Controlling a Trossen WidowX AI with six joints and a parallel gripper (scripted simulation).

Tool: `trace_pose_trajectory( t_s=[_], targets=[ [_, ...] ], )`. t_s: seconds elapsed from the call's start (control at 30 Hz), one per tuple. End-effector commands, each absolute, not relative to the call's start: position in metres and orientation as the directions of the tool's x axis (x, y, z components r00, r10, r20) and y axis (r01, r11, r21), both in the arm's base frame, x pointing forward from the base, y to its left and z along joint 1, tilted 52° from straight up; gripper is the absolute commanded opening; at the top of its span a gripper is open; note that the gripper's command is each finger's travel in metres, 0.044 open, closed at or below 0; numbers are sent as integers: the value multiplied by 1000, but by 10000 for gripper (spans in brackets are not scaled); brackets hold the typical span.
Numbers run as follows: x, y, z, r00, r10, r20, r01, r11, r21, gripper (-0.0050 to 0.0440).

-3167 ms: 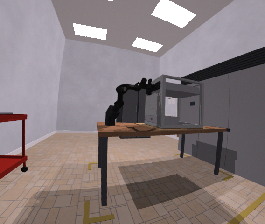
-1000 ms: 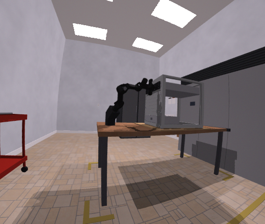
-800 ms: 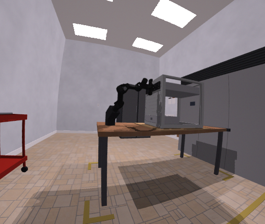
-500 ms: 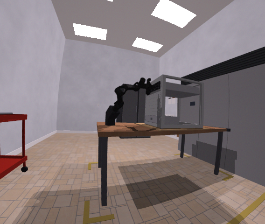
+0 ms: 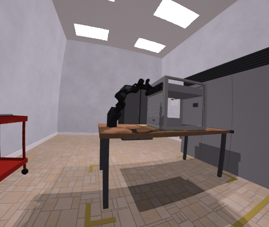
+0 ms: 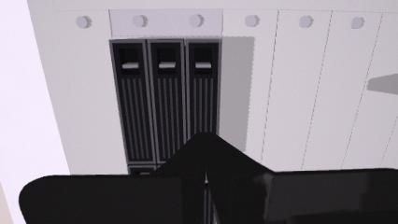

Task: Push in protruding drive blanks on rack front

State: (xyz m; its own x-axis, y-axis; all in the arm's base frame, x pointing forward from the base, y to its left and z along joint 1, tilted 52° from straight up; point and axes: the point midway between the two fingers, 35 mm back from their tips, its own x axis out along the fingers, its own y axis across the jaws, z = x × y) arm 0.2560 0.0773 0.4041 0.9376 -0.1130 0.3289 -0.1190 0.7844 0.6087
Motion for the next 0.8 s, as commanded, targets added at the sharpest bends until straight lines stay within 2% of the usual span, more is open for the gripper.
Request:
trace_pose_trajectory(
  t_s=[0.0,0.77],
  targets=[
    [247,79,402,936,-115,332,-120,784,609,-50],
    [238,80,399,936,-115,332,-120,784,609,-50]
  ],
)
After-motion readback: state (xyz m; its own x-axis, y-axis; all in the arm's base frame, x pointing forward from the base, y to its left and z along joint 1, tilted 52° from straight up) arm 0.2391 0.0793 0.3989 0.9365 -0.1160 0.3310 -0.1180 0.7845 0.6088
